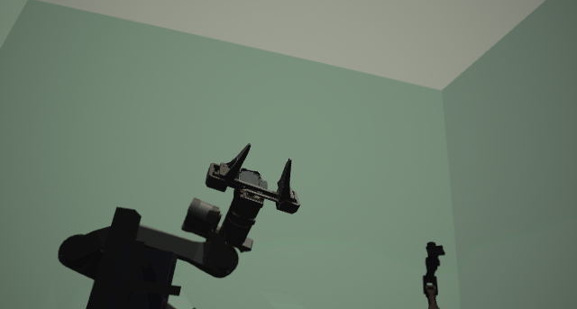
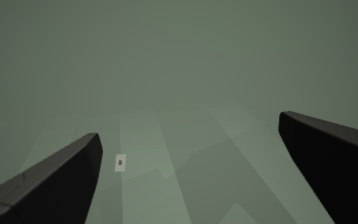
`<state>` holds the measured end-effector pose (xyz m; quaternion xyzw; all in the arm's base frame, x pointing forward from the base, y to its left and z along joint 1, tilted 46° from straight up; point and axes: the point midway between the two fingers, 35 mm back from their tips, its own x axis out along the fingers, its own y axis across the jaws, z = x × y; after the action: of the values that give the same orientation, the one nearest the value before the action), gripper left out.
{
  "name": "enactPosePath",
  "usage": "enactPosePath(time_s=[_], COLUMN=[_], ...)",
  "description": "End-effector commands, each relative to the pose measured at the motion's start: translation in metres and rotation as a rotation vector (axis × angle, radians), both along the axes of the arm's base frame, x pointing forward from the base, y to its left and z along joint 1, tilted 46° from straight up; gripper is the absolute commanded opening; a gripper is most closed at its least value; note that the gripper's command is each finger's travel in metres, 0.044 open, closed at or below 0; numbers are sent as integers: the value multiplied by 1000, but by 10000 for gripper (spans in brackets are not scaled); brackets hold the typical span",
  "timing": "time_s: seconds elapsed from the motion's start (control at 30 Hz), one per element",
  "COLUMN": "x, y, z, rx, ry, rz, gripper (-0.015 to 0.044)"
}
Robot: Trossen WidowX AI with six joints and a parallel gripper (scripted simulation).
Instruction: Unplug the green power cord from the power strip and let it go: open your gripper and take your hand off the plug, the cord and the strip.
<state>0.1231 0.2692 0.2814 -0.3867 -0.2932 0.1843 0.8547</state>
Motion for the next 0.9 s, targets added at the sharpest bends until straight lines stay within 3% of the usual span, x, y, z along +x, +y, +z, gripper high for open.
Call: enactPosePath(time_s=[0.0,0.27,0.57,0.87], x=[2,89,154,192], y=[2,35,8,-52], z=[-1,-74,-140,-193], rx=[-11,-493,-826,-1101], ry=[1,153,391,705], rz=[-4,-199,-349,-490], gripper=[374,164,160,160])
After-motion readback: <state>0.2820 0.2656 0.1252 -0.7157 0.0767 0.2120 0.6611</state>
